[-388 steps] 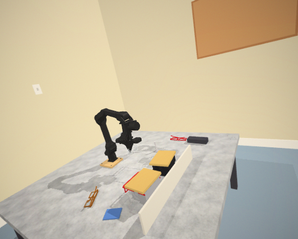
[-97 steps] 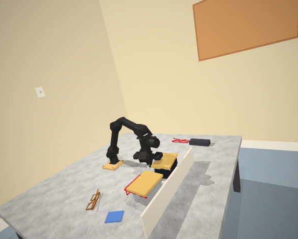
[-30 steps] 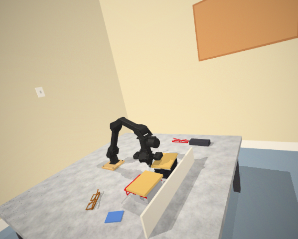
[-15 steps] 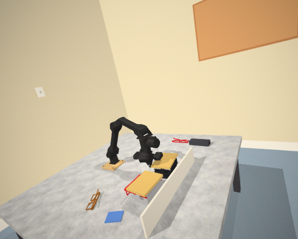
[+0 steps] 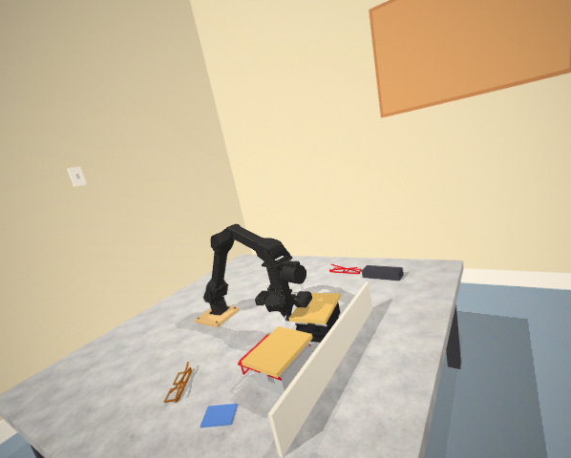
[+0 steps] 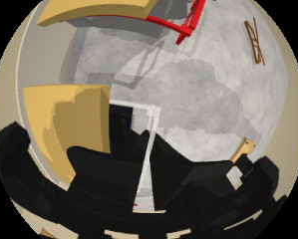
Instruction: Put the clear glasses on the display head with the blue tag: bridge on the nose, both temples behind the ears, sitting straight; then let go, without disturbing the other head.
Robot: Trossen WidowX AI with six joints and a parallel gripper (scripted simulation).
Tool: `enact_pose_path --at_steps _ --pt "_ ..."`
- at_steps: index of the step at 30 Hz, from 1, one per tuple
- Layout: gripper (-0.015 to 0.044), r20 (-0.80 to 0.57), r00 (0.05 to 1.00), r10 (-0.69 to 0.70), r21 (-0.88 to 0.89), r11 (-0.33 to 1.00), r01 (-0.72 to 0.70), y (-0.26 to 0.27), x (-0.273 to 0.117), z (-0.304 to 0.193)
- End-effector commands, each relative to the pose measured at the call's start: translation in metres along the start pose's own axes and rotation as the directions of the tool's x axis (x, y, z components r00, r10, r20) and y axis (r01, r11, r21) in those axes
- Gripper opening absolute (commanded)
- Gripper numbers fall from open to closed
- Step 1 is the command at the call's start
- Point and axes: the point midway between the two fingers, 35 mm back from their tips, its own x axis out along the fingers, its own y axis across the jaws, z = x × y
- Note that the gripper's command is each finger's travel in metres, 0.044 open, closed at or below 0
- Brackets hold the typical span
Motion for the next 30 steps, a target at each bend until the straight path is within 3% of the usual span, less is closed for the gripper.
enact_pose_path --at_steps 1,15,19,30 --pt "0.0 -0.003 1.0 0.0 0.003 1.0 0.0 0.0 0.003 0.0" --pt "0.0 -0.005 1.0 0.001 0.004 1.0 -0.001 0.0 0.005 -0.001" --pt "0.0105 0.0 1.0 0.001 0.0 1.0 -0.001 0.0 0.004 0.0" --pt "0.0107 0.006 1.0 -0.001 0.001 1.0 0.001 0.0 -0.007 0.0"
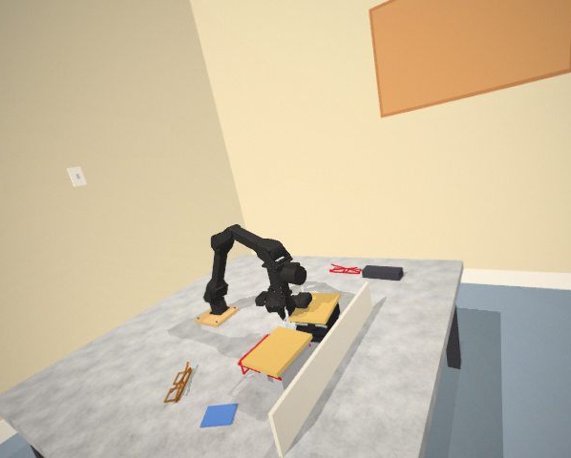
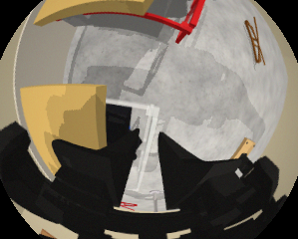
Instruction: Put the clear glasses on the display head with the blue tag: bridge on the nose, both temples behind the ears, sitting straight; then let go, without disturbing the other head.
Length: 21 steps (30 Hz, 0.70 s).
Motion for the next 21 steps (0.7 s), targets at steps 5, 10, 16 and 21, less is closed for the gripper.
enact_pose_path --at_steps 5,10,16,21 --pt "0.0107 0.02 1.0 0.0 0.003 1.0 0.0 0.0 -0.031 0.0" --pt "0.0107 0.02 1.0 0.0 0.003 1.0 0.0 -0.001 -0.032 0.0" --pt "0.0107 0.021 1.0 -0.002 0.003 1.0 0.002 -0.031 -0.038 0.0" --pt "0.0107 0.021 1.0 -0.003 0.003 1.0 0.002 -0.038 -0.04 0.0"
